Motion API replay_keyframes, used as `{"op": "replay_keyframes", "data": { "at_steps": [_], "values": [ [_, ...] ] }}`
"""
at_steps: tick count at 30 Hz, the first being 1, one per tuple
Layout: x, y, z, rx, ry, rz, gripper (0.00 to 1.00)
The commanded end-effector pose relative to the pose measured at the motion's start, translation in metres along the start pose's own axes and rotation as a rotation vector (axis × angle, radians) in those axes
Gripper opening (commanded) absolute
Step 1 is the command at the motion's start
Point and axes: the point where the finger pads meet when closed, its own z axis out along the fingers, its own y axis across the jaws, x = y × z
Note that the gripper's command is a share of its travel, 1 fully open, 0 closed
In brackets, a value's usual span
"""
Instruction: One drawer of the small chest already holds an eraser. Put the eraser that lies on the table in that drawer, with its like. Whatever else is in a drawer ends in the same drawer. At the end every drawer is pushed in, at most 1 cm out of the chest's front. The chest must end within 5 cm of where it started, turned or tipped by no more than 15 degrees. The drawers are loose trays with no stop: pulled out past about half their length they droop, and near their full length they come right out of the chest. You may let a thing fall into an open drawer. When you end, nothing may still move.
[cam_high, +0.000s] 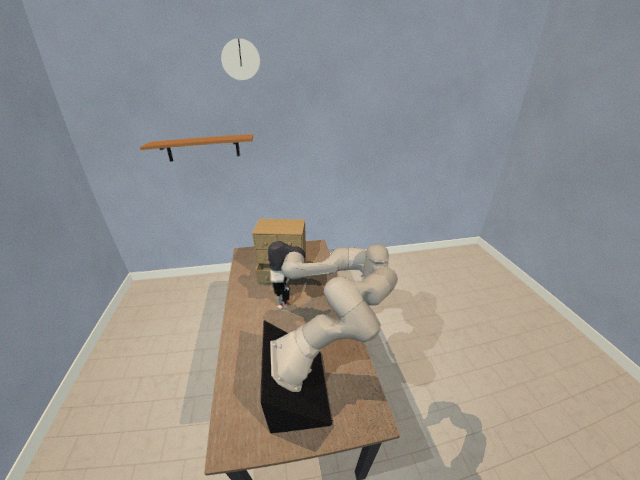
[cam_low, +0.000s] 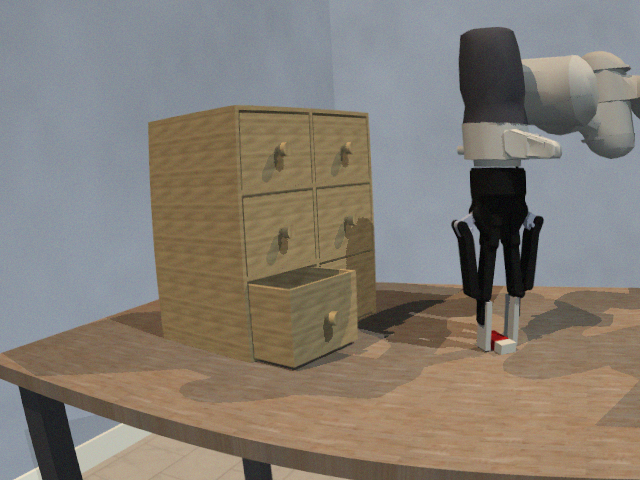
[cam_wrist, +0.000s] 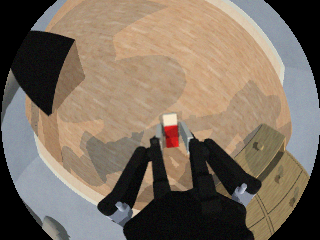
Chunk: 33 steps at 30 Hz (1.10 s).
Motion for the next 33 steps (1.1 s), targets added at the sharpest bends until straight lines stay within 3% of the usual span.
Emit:
{"op": "replay_keyframes", "data": {
  "at_steps": [1,6,7,30,33],
  "values": [
    [0.000,0.002,0.001,-0.004,0.001,-0.006,0.23],
    [0.000,0.002,0.001,-0.004,0.001,-0.006,0.23],
    [0.000,0.002,0.001,-0.004,0.001,-0.006,0.11],
    [0.000,0.002,-0.001,-0.004,0.001,-0.006,0.11],
    [0.000,0.001,-0.019,-0.004,0.001,-0.006,0.11]
  ]
}}
